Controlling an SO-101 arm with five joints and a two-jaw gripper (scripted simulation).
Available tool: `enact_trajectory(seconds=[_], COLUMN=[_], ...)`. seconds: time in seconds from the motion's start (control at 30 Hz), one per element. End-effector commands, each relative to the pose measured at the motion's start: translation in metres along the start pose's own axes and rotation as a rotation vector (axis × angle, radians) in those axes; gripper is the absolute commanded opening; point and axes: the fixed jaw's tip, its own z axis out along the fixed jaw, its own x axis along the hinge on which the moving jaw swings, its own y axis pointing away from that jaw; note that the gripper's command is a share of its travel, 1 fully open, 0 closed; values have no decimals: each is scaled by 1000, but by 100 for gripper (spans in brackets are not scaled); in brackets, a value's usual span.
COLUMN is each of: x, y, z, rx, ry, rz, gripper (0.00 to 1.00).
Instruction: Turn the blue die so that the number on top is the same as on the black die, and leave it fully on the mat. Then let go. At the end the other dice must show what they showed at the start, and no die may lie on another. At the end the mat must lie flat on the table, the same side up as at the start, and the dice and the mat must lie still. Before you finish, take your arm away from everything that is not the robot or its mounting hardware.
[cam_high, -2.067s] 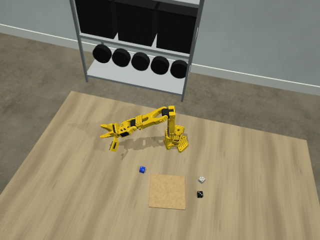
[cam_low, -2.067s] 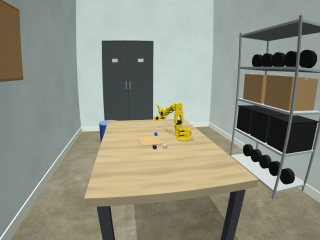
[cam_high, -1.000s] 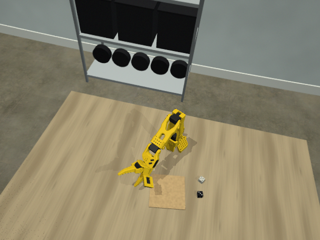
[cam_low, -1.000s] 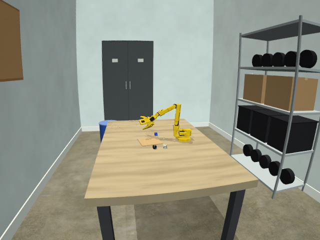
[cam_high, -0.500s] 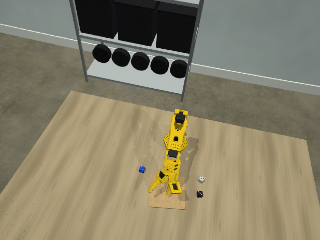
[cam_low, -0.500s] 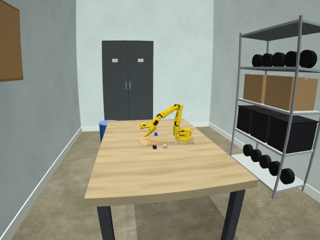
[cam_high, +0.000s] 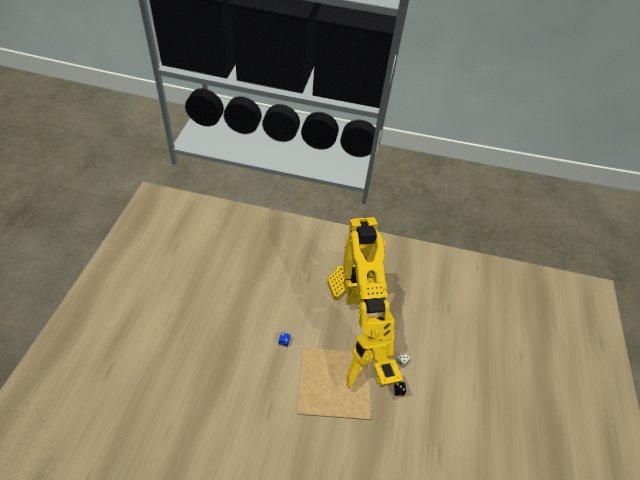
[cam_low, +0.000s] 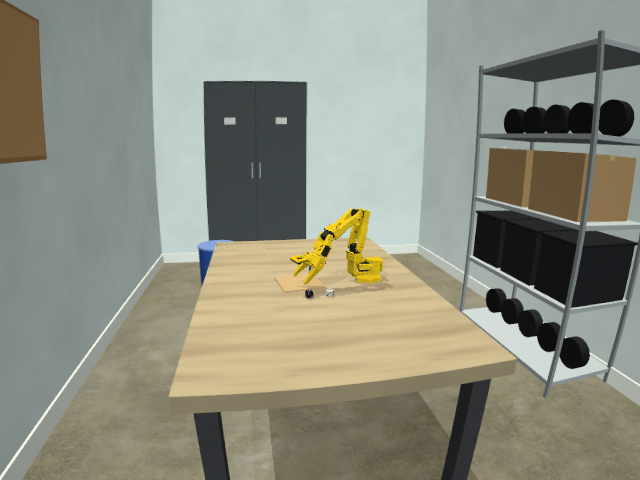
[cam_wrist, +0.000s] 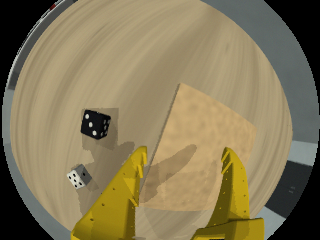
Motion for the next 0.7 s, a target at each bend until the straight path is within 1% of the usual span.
enact_trajectory(seconds=[0.0,0.13,0.27,0.67], x=[-15,-12,-9,-5], y=[17,32,41,52], z=[-11,-12,-13,-15], rx=[-39,-74,-98,-122], ry=[-66,-47,-32,-15], rz=[21,35,45,55], gripper=[33,31,30,28])
